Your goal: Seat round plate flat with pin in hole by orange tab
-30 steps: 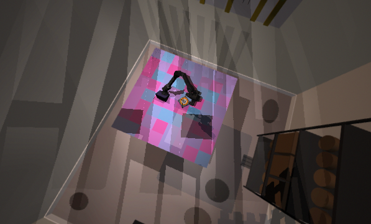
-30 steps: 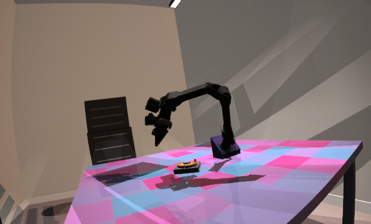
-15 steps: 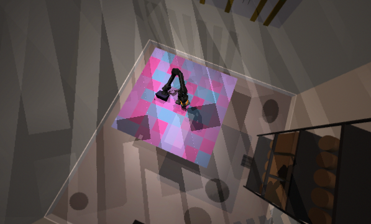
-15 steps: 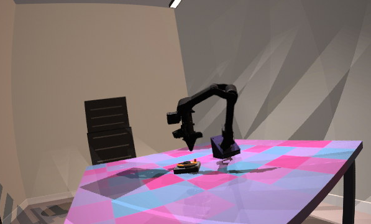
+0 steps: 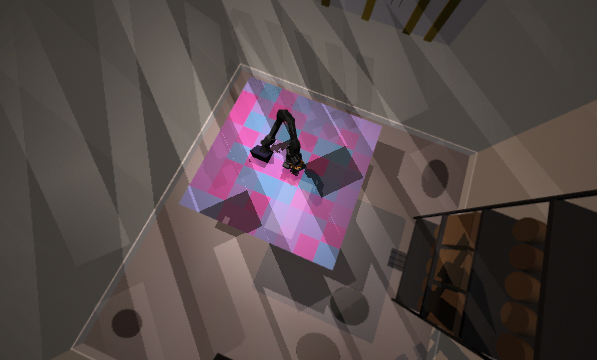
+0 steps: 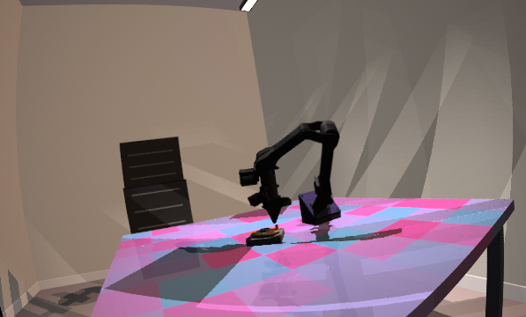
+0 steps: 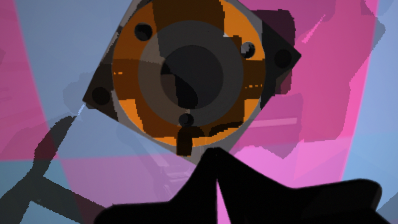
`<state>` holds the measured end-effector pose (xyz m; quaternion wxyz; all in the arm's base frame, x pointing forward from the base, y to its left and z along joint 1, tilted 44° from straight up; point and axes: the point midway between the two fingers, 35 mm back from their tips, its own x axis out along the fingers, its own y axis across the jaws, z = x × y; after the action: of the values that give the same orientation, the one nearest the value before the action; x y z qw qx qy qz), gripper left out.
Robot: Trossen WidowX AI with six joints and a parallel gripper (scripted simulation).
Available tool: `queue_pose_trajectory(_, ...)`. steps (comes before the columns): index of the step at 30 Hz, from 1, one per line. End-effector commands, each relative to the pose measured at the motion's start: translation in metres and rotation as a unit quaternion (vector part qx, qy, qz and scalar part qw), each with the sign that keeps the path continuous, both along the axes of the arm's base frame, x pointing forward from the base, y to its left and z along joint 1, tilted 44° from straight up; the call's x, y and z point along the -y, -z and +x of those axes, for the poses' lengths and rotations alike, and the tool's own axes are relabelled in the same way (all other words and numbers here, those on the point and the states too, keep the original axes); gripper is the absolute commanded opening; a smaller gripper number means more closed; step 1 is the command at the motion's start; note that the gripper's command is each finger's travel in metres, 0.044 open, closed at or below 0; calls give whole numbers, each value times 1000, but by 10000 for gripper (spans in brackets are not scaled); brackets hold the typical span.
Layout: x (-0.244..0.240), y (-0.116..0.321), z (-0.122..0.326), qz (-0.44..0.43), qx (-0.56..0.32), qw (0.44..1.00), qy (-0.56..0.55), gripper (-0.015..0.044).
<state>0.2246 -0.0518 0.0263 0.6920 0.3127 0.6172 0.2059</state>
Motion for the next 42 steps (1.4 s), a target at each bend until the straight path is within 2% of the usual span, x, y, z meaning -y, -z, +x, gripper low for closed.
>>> queue_pose_trajectory(1, -9, 6, -1, 4, -3, 1000, 2, 0)
queue_pose_trajectory(42, -33, -16, 8, 5, -2, 1000, 2, 0)
